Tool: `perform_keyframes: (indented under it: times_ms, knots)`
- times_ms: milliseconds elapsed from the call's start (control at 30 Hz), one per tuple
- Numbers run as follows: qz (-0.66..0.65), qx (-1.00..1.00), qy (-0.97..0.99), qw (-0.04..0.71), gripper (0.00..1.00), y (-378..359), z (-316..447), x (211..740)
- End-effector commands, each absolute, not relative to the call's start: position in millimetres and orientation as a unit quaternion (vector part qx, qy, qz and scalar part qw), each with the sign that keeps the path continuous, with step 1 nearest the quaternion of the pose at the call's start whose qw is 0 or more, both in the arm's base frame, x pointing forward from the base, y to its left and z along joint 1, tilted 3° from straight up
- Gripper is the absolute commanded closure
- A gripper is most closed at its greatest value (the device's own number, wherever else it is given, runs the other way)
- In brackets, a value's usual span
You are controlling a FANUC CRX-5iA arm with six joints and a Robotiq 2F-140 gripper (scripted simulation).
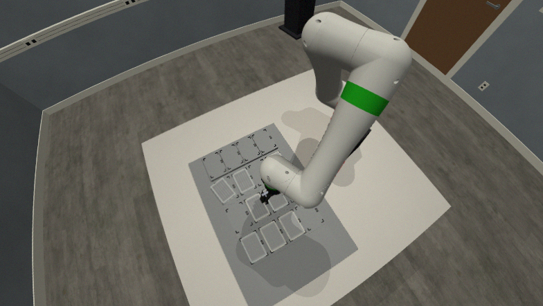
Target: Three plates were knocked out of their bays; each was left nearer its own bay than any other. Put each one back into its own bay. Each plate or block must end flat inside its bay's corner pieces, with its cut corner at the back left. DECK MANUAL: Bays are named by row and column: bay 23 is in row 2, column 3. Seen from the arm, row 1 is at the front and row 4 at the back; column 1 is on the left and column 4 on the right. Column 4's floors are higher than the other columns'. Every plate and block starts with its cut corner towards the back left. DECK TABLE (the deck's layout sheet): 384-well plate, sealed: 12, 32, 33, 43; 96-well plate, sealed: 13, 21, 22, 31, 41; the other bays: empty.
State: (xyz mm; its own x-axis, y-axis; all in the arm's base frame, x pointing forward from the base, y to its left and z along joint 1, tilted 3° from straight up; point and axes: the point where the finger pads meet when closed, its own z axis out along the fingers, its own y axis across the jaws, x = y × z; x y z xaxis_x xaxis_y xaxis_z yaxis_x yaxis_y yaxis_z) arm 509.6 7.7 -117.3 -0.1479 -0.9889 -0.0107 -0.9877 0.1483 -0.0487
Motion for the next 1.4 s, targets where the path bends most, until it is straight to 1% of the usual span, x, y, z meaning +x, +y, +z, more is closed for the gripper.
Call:
perform_keyframes:
  times_ms: [0, 900, 1333, 1367]
  knots:
    - [-0.016, -0.653, 0.757, 0.021, 0.3, 7.8, -113.4, 510.3]
    - [-0.016, -0.653, 0.757, 0.021, 0.3, 7.7, -80.4, 508.6]
    - [-0.016, -0.653, 0.757, 0.021, 0.3, 7.7, -80.3, 508.6]
    - [-0.016, -0.665, 0.746, 0.02, 0.0, 5.1, -80.3, 511.4]
